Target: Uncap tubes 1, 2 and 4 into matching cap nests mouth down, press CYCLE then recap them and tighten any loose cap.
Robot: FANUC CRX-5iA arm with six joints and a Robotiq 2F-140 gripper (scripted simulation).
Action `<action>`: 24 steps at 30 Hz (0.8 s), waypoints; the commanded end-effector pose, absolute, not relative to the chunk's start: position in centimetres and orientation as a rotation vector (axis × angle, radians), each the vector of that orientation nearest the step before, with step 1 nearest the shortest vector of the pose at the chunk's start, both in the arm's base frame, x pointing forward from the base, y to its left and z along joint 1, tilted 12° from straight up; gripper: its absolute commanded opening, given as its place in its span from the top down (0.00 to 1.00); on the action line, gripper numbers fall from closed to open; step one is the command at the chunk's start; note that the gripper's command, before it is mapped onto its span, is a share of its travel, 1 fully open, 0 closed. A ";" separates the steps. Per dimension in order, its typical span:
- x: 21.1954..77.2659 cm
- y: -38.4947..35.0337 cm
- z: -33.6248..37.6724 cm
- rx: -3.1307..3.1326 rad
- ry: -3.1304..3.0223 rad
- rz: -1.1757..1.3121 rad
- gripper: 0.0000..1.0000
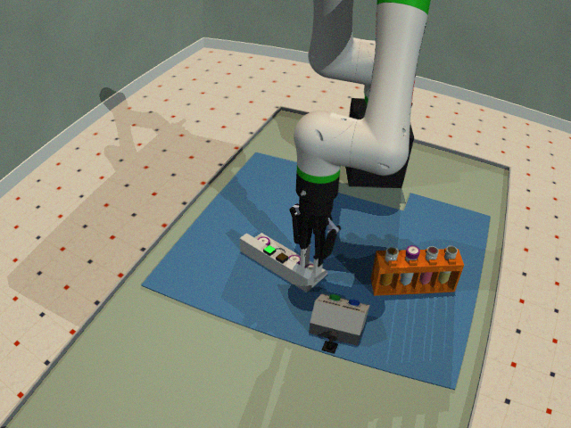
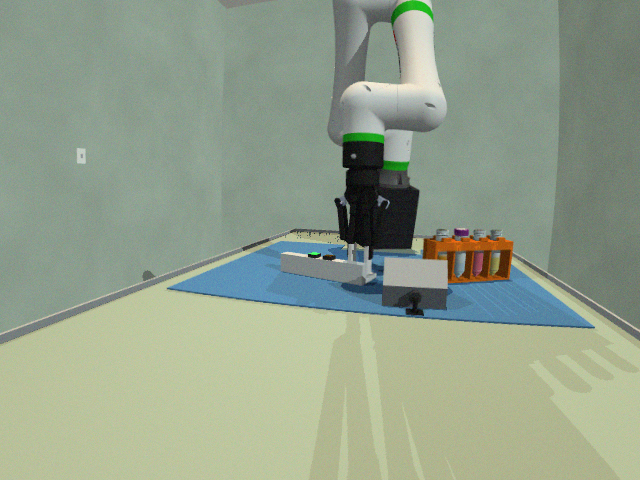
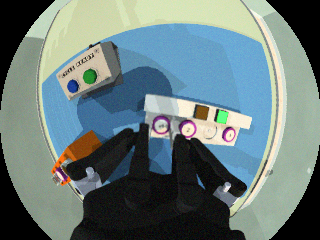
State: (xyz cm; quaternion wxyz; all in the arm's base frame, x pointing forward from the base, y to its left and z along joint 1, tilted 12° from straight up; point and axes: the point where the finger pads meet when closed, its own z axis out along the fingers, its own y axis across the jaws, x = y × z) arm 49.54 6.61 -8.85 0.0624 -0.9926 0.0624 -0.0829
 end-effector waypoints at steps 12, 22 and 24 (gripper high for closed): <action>49.5 6.5 -8.4 -3.000 0.189 -0.251 1.00; 48.8 6.1 -4.5 -3.000 0.189 -0.251 1.00; 48.6 6.0 -3.5 -3.000 0.189 -0.251 1.00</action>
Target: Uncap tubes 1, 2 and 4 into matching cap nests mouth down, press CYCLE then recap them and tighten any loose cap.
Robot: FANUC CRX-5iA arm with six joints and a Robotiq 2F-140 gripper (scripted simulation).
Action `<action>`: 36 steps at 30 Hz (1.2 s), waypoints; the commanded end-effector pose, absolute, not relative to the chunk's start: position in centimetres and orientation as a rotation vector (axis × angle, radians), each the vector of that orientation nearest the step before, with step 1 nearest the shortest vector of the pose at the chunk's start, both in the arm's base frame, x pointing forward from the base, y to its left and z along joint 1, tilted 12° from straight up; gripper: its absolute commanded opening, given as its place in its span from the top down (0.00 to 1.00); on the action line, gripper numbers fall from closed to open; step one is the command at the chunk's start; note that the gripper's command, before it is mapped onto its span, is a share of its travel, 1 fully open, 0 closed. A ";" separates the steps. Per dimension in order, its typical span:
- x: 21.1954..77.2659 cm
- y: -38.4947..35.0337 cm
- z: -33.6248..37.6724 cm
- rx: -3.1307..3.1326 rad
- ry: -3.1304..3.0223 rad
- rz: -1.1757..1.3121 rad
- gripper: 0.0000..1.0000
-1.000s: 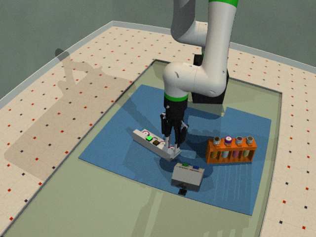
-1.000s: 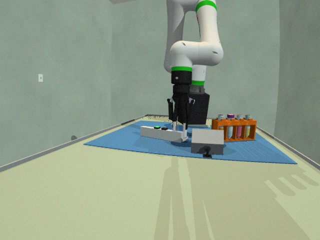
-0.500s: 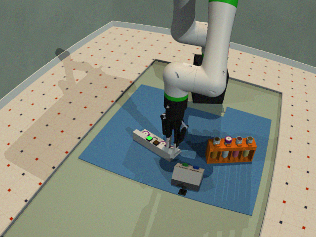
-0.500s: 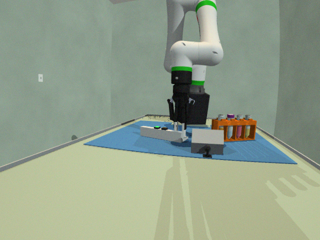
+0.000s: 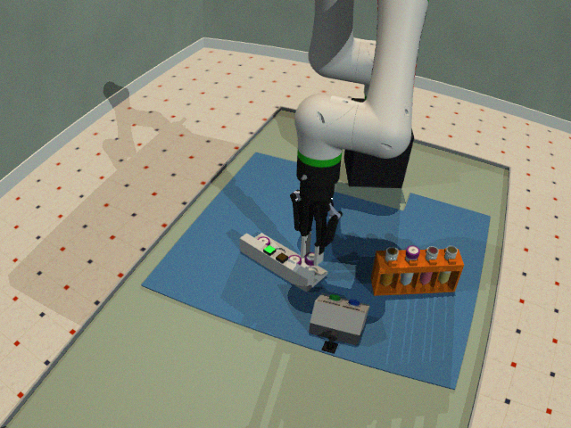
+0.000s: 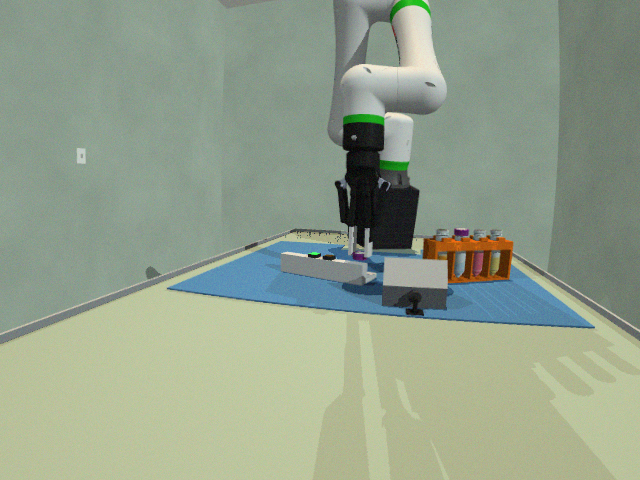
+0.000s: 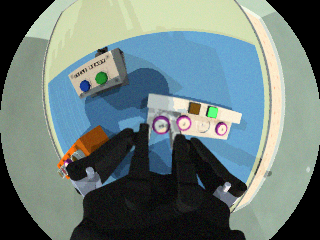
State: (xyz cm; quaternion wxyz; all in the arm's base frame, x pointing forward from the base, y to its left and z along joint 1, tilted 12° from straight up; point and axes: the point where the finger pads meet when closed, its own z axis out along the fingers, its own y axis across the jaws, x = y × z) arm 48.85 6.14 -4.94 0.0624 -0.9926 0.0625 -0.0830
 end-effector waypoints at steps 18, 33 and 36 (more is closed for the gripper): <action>47.2 5.1 4.4 -3.000 0.189 -0.251 1.00; 44.5 10.2 4.9 -2.824 0.928 -0.193 1.00; 43.7 11.7 5.0 -2.824 0.928 -0.193 1.00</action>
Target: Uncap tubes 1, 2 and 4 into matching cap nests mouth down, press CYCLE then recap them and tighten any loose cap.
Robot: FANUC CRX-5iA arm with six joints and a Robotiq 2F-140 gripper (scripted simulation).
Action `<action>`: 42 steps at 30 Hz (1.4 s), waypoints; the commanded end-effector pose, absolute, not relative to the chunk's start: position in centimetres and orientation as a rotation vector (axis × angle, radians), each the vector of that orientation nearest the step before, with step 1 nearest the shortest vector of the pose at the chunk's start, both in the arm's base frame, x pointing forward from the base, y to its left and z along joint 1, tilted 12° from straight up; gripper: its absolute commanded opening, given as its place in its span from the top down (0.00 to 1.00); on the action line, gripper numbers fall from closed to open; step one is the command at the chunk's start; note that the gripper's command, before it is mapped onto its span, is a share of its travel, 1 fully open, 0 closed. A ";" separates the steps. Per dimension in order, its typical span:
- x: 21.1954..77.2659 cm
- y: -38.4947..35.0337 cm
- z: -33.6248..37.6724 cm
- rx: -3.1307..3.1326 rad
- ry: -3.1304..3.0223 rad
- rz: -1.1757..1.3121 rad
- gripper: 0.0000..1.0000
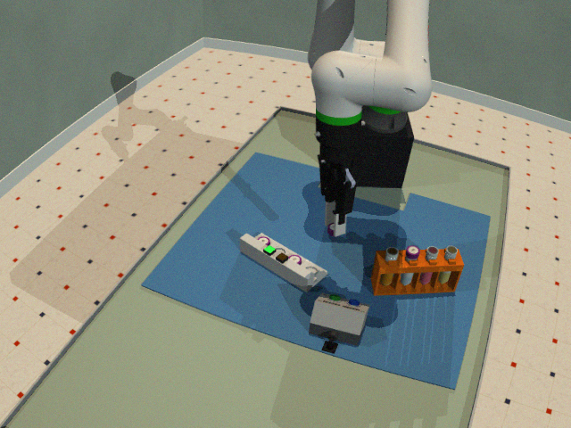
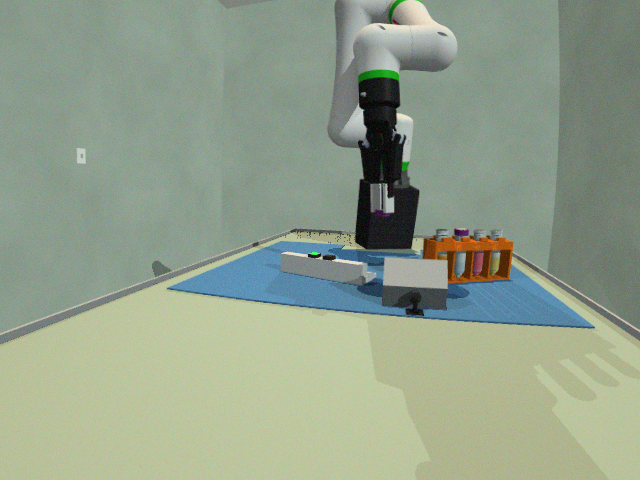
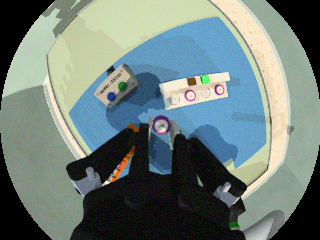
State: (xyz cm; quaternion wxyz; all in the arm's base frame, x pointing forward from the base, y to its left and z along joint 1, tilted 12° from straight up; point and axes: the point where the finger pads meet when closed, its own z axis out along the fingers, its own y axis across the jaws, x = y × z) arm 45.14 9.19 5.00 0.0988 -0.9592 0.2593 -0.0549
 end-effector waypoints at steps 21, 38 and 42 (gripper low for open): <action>38.0 22.8 5.3 -2.824 0.928 -0.193 1.00; 33.5 31.7 5.5 -2.824 0.928 -0.193 1.00; 32.4 34.0 5.5 -2.824 0.928 -0.193 1.00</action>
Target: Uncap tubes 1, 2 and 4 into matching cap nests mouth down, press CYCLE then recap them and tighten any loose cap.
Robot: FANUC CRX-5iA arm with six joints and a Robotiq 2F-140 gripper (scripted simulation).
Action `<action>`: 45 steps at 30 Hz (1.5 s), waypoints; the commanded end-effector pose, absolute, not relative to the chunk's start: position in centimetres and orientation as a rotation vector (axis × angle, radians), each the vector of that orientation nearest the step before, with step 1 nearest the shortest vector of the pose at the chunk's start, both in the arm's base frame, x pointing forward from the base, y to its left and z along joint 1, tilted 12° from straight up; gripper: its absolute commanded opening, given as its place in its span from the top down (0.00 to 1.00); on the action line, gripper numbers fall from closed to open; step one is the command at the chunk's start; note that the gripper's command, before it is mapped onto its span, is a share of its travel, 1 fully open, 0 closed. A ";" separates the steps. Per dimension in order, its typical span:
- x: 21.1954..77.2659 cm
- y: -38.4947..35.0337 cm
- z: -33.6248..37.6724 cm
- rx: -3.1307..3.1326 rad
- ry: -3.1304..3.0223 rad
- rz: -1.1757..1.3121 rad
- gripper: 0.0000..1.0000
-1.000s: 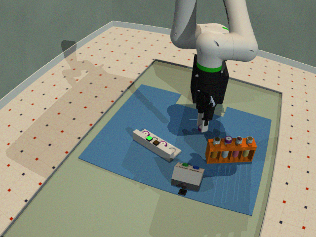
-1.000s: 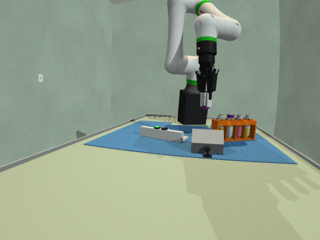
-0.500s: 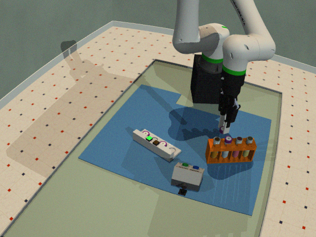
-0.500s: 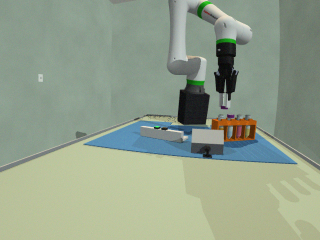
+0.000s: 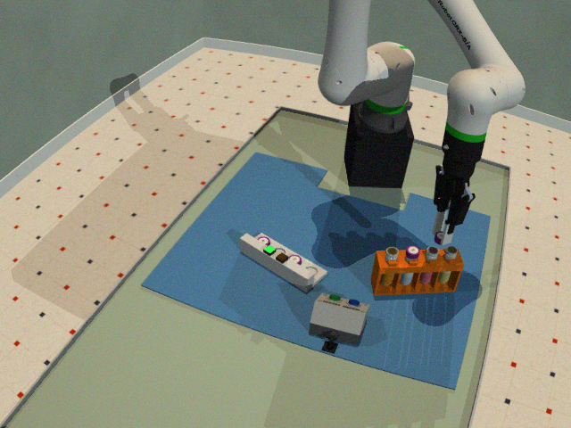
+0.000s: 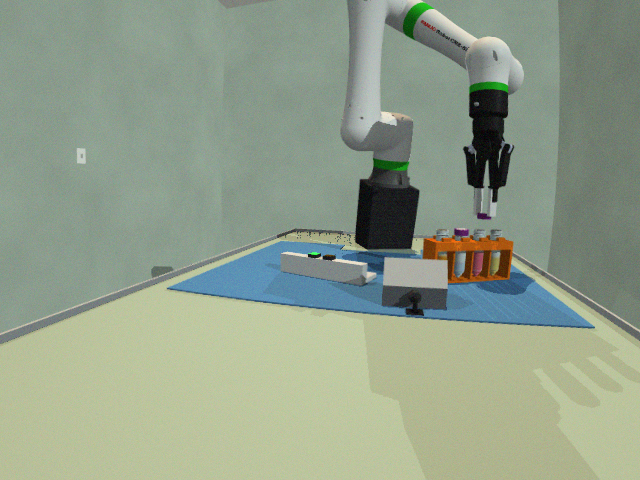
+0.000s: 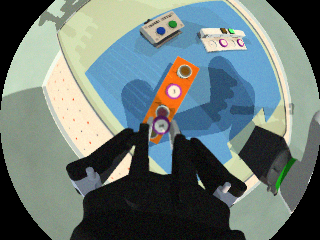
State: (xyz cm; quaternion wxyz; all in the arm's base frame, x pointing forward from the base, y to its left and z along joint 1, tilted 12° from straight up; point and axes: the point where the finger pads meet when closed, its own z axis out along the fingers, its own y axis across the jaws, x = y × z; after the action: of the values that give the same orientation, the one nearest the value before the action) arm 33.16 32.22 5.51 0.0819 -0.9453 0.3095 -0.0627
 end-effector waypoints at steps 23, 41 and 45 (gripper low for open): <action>32.0 35.8 3.2 -2.824 0.928 -0.193 1.00; 32.1 35.9 2.7 -2.824 0.928 -0.193 1.00; 32.1 35.9 2.6 -2.824 0.928 -0.193 1.00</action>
State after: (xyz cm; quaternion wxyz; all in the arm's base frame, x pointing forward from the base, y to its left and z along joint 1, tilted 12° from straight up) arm 32.06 35.87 2.66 0.0811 -0.9449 0.3105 -0.0645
